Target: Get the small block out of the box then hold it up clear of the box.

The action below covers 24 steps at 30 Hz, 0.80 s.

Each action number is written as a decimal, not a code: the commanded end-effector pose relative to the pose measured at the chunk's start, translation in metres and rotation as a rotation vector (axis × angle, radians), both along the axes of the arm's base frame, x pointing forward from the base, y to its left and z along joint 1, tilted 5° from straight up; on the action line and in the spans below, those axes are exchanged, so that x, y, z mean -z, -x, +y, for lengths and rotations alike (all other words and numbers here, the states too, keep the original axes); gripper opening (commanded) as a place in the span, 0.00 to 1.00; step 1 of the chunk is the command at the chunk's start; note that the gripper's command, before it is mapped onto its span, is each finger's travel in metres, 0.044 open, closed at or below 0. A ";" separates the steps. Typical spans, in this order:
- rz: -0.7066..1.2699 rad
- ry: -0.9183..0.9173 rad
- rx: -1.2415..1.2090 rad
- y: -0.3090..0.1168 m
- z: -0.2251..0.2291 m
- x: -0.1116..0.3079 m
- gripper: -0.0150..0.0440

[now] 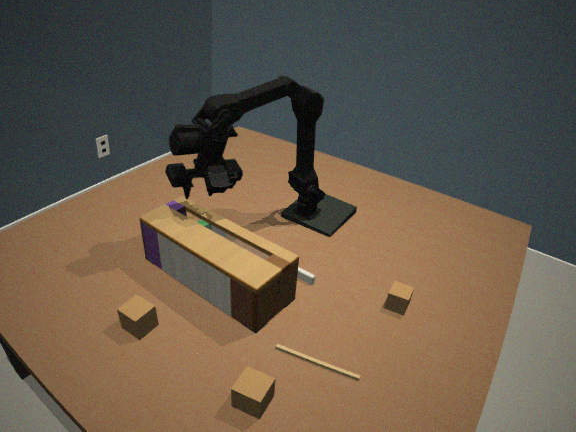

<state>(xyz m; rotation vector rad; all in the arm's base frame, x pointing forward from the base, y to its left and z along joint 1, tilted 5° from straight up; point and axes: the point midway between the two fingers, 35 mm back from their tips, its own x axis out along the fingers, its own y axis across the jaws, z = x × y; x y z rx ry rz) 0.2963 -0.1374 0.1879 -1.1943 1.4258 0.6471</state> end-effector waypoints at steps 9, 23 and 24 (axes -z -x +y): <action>-0.482 -0.364 1.242 0.008 -0.013 -0.006 0.74; -0.601 -0.635 2.135 0.020 -0.024 -0.005 0.74; -0.604 -0.650 2.193 0.021 -0.024 -0.005 0.74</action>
